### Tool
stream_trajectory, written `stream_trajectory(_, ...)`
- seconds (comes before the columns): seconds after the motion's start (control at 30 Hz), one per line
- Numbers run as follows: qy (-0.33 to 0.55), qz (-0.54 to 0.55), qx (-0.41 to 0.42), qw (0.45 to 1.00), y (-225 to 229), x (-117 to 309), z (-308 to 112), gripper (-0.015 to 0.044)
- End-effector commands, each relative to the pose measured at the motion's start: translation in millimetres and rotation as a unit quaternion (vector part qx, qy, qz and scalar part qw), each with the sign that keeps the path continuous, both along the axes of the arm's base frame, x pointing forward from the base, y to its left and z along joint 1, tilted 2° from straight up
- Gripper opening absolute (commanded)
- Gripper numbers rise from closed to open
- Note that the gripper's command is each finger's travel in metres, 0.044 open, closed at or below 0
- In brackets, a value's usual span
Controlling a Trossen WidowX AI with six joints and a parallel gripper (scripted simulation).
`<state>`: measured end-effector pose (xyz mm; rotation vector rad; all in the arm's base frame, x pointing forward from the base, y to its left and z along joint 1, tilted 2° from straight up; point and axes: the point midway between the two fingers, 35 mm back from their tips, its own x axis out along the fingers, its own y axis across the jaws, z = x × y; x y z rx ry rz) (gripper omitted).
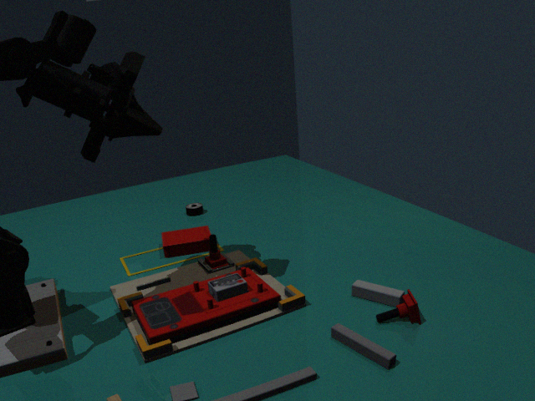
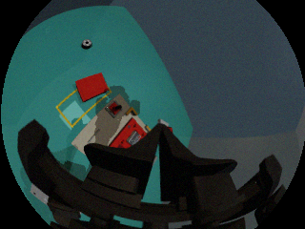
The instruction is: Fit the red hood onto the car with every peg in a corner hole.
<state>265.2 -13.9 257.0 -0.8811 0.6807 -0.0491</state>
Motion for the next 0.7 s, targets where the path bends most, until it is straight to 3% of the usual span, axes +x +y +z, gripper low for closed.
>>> stream_trajectory(0.0, 0.001, -0.001, 0.002, 1.000, 0.4, 0.7, -0.3, 0.0026)
stream_trajectory(0.5, 0.112, -0.102, 0.198, 0.968, 37.7, 51.1, -42.1, 0.0420)
stream_trajectory(0.67, 0.154, -0.157, 0.256, 0.941, 50.6, 64.9, -62.3, 0.0440)
